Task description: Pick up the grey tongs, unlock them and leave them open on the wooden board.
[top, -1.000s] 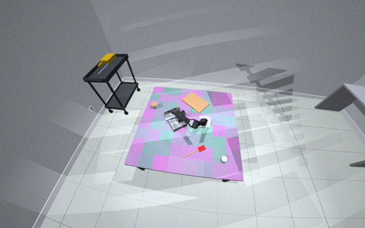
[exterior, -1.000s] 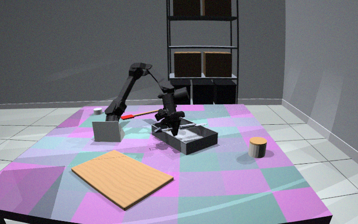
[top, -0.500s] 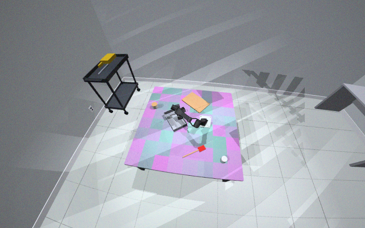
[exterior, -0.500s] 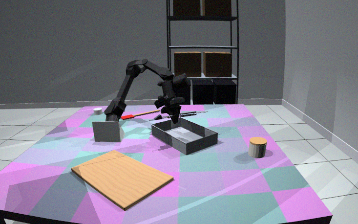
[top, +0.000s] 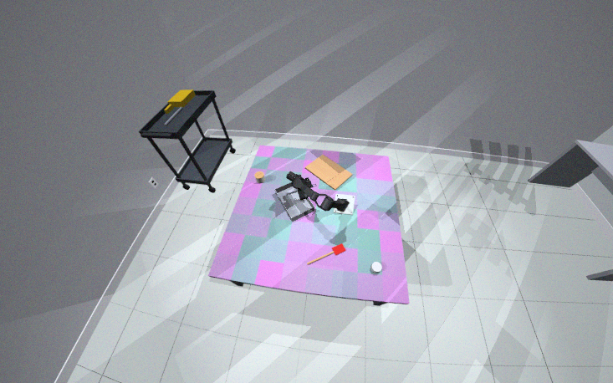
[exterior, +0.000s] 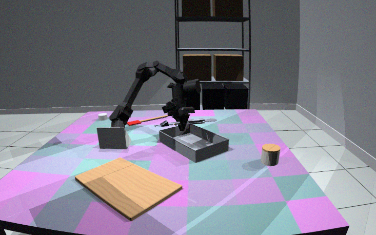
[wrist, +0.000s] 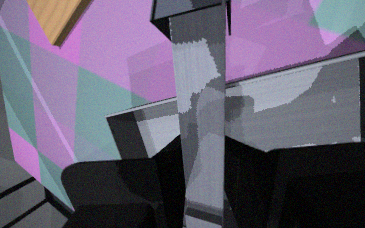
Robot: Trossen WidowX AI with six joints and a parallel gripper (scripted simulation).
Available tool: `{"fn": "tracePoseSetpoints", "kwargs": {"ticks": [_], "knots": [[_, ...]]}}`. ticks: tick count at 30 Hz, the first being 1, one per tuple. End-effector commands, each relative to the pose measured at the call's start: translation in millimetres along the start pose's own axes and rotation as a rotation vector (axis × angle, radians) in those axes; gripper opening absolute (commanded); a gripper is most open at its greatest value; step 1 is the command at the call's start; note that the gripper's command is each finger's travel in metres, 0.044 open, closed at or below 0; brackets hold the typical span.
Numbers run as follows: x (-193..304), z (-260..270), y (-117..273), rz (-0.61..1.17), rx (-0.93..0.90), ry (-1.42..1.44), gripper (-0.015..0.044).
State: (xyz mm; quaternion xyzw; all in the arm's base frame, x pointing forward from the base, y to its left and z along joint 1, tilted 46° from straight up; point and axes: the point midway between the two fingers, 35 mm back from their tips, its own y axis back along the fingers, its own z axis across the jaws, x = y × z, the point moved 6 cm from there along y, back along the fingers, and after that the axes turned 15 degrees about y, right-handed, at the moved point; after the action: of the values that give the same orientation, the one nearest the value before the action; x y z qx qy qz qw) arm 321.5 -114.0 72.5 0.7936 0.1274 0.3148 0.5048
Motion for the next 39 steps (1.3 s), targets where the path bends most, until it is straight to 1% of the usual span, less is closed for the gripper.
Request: {"fn": "tracePoseSetpoints", "kwargs": {"ticks": [1,13,26,39], "knots": [[-1.5,7.0,3.8,0.032,0.072,0.008,-0.015],[-9.9,18.2,3.9,0.132,0.286,-0.001,-0.015],[-14.4,19.1,0.0,0.124,0.293,0.019,-0.015],[-57.3,60.8,-9.2,0.164,0.258,0.335,-0.015]]}}
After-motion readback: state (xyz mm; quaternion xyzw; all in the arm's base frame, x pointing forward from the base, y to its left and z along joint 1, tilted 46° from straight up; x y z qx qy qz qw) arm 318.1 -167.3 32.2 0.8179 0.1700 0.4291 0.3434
